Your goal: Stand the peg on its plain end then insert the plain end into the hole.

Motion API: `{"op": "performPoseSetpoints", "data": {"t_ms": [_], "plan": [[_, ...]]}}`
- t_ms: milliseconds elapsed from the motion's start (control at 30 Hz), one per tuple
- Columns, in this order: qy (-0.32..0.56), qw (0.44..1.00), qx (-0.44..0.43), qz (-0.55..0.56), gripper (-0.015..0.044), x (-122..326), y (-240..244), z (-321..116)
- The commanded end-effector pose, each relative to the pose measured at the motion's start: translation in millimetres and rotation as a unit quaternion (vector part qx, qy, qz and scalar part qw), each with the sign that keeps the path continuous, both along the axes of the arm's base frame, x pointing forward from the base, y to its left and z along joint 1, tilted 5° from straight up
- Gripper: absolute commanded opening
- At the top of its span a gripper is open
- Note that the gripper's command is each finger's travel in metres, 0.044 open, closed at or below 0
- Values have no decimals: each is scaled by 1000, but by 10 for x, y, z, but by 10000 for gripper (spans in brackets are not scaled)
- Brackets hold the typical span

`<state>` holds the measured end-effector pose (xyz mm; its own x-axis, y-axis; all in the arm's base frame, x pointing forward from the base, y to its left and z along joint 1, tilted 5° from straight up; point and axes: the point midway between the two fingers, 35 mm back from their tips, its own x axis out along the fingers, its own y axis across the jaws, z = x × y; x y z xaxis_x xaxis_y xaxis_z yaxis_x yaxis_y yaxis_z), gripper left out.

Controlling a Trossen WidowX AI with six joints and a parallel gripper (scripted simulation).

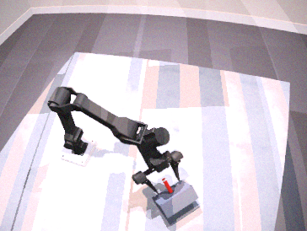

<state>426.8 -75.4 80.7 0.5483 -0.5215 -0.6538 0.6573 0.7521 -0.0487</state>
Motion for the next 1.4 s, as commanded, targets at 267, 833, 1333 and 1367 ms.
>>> {"op": "performPoseSetpoints", "data": {"t_ms": [267, 833, 1333, 1367], "plan": [[-1, 1000, 1, 0, 440, -97, 129, 156], [1, 1000, 2, 1, 440, -253, 309, 364], [3, 1000, 3, 2, 440, -412, 464, 542], [3, 1000, 3, 2, 440, -423, 474, 553]]}}
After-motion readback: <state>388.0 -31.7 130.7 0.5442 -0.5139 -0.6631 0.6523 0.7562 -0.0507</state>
